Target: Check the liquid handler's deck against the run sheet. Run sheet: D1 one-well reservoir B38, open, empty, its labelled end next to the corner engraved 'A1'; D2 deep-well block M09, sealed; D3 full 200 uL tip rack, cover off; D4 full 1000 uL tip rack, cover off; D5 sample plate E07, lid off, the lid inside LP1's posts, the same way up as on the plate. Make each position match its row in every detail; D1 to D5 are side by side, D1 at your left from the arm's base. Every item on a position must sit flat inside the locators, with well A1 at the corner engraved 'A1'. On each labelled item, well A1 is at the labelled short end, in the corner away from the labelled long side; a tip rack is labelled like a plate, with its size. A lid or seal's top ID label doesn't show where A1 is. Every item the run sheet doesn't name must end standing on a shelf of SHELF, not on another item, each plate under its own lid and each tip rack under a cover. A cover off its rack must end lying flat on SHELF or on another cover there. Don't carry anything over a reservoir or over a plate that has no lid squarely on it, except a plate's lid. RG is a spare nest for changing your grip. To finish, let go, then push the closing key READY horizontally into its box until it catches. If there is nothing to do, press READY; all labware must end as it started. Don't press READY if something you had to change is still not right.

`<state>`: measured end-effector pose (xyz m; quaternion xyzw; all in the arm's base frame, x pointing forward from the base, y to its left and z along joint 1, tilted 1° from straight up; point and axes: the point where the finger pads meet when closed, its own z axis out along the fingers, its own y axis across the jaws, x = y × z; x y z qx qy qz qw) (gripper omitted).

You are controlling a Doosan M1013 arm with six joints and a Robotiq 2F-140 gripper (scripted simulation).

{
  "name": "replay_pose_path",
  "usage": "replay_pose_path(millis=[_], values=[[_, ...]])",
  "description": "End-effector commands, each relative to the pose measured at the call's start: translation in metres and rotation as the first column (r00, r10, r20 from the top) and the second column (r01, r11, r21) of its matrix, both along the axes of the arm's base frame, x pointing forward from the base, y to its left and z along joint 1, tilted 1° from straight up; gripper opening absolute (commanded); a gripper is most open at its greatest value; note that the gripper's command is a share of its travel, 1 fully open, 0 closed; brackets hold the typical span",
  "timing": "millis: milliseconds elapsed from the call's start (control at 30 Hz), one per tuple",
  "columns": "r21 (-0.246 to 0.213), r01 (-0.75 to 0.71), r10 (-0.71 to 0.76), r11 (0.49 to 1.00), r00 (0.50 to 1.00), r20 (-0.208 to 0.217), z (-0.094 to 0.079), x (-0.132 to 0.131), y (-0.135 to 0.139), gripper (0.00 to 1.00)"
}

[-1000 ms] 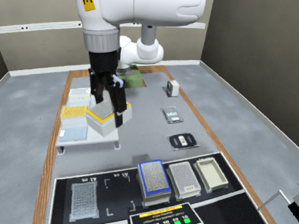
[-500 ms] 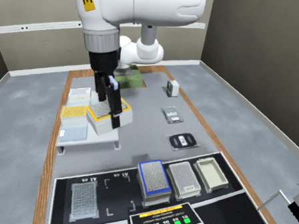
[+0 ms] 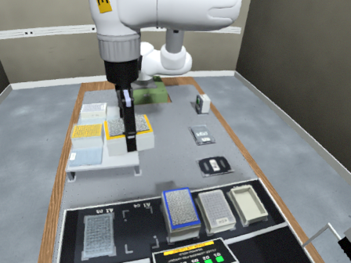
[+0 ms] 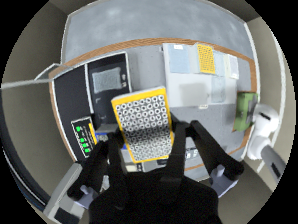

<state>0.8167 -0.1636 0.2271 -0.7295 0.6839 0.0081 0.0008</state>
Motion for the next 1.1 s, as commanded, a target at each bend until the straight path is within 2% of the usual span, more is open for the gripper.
replay_pose_path(millis=[0, 133, 533, 900, 1067], values=[[-0.004, 0.077, -0.077, 0.997, 0.997, 0.004, 0.000, -0.001, -0.003, 0.10], [-0.004, 0.156, -0.156, 0.988, 0.988, 0.004, 0.000, -0.001, -0.003, 0.10], [-0.003, 0.152, -0.152, 0.988, 0.988, 0.002, 0.001, 0.000, -0.002, 0.10], [-0.003, 0.154, -0.154, 0.988, 0.988, 0.005, 0.002, 0.002, 0.056, 0.10], [-0.003, 0.154, -0.154, 0.988, 0.988, 0.003, 0.000, 0.002, 0.057, 0.10]])
